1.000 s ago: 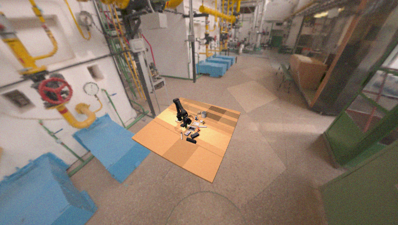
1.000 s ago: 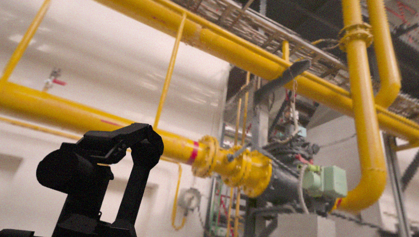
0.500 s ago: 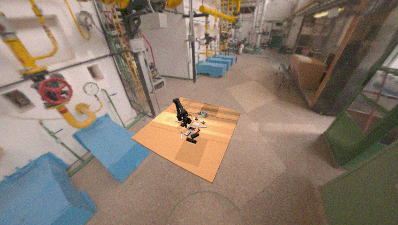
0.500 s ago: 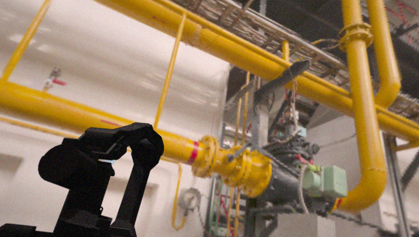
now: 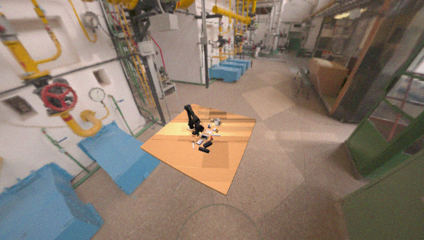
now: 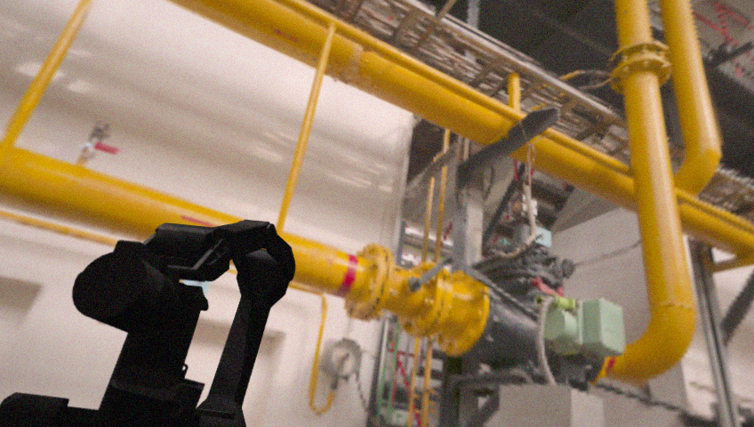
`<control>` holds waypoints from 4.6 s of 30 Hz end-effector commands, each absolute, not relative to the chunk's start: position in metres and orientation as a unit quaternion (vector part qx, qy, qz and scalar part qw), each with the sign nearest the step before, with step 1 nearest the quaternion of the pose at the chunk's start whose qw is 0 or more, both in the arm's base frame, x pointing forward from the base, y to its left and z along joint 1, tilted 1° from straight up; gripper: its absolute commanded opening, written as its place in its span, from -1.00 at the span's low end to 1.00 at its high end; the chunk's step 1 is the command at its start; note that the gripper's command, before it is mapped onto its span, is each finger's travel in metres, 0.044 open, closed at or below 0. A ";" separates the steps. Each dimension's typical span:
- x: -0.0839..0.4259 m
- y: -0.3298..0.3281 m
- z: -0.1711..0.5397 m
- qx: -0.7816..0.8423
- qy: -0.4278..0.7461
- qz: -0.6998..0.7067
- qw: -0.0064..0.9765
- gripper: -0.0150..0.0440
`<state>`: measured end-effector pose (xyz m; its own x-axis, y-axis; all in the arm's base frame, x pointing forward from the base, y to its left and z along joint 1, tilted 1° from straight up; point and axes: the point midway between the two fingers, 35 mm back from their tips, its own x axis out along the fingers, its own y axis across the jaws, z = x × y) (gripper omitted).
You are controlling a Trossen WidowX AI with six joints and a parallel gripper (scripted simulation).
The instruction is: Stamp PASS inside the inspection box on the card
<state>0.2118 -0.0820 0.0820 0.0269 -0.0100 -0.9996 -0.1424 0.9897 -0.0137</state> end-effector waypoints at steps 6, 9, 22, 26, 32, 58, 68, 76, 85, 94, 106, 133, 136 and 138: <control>0.212 -0.082 0.087 -0.055 0.695 0.048 0.715 -0.49; 0.212 -0.082 0.089 -0.055 0.695 0.048 0.715 -0.49; 0.212 -0.082 0.095 -0.055 0.695 0.048 0.715 -0.49; 0.211 -0.082 0.097 -0.055 0.695 0.048 0.715 -0.49; 0.211 -0.082 0.100 -0.055 0.695 0.048 0.715 -0.49; 0.210 -0.081 0.113 -0.054 0.695 0.048 0.715 -0.49; 0.250 -0.066 0.118 -0.054 0.694 0.049 0.716 -0.49; 0.289 -0.044 0.118 -0.053 0.693 0.049 0.717 -0.49; 0.290 -0.044 0.116 -0.053 0.693 0.049 0.717 -0.49; 0.290 -0.044 0.110 -0.053 0.693 0.050 0.717 -0.49; 0.291 -0.044 0.102 -0.053 0.693 0.050 0.717 -0.49; 0.292 -0.044 0.084 -0.053 0.693 0.050 0.717 -0.49; 0.292 -0.045 0.082 -0.053 0.693 0.051 0.717 -0.49; 0.292 -0.045 0.081 -0.053 0.693 0.051 0.717 -0.49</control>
